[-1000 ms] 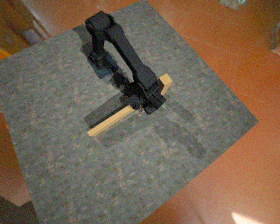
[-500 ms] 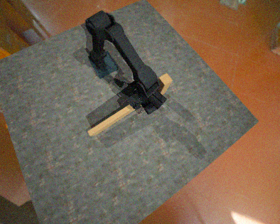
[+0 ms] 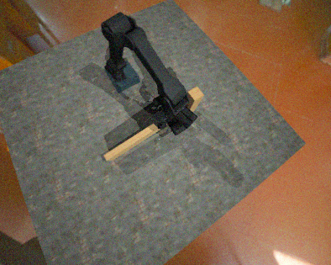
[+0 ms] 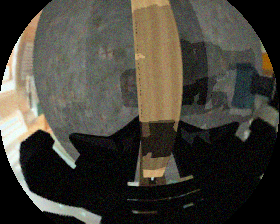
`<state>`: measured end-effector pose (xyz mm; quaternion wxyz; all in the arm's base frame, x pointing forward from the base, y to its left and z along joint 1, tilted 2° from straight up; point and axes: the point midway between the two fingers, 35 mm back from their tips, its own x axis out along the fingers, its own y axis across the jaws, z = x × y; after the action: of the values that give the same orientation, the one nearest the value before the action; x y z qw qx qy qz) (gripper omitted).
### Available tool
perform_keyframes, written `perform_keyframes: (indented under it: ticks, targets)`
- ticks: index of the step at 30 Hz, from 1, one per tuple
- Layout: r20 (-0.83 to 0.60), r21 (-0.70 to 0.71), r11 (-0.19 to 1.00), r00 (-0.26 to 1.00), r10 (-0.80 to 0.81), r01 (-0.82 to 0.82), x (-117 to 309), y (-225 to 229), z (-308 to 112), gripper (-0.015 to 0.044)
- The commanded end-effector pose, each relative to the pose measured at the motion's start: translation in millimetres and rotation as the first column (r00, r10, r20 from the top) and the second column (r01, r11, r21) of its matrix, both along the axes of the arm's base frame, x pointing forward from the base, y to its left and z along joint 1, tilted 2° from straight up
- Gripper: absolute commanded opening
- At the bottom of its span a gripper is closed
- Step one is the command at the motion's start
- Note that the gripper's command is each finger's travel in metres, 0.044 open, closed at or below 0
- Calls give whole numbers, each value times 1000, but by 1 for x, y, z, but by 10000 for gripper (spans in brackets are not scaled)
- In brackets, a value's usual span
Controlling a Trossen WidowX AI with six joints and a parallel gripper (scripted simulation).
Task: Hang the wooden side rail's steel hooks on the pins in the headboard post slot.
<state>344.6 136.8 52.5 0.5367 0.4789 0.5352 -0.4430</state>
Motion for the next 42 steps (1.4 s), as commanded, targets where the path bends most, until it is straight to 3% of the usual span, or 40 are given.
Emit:
perform_keyframes:
  ticks: [1, 42]
  targets:
    - [4, 6, 1000, 1000, 0, 0, -1, 2, 1, 0]
    - [4, 6, 1000, 1000, 0, 0, 0, 6, 4, 0]
